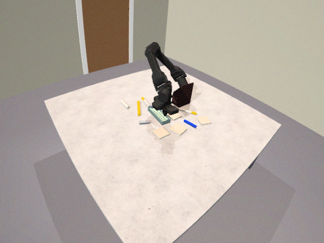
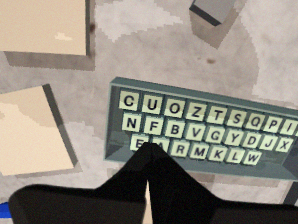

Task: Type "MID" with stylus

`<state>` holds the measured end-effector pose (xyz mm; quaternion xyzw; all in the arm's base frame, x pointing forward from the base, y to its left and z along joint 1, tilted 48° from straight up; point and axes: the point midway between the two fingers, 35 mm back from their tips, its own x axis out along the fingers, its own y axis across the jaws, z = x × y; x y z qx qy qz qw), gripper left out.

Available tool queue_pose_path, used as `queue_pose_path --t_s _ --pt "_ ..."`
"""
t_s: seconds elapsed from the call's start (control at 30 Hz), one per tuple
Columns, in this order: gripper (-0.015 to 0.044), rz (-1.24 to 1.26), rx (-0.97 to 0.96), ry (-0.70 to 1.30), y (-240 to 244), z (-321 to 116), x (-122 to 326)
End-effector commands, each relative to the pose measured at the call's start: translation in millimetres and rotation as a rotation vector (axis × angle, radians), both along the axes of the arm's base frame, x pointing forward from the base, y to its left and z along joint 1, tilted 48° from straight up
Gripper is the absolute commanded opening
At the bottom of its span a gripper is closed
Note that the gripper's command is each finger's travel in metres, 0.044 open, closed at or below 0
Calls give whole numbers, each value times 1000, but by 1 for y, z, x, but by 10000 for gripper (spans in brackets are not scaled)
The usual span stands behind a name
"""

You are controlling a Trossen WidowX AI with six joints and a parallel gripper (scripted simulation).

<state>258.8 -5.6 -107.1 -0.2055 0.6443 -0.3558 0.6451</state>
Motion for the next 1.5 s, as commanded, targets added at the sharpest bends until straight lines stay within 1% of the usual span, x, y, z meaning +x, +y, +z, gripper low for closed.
queue_pose_path --t_s 0.0,0.17,0.37,0.7,0.9,1.23,1.37,1.47 --pt "0 1 -13 -15 1 2 4" --pt "0 1 -13 -15 -1 3 4" --pt "0 1 -16 -13 -37 43 -7" --pt "0 1 -16 -13 -40 46 -8" --pt "0 1 -19 -11 -76 87 -19" --pt "0 1 -19 -11 -78 88 -20" --pt "0 1 -17 -10 -58 68 -40" --pt "0 1 -18 -10 -56 67 -42"
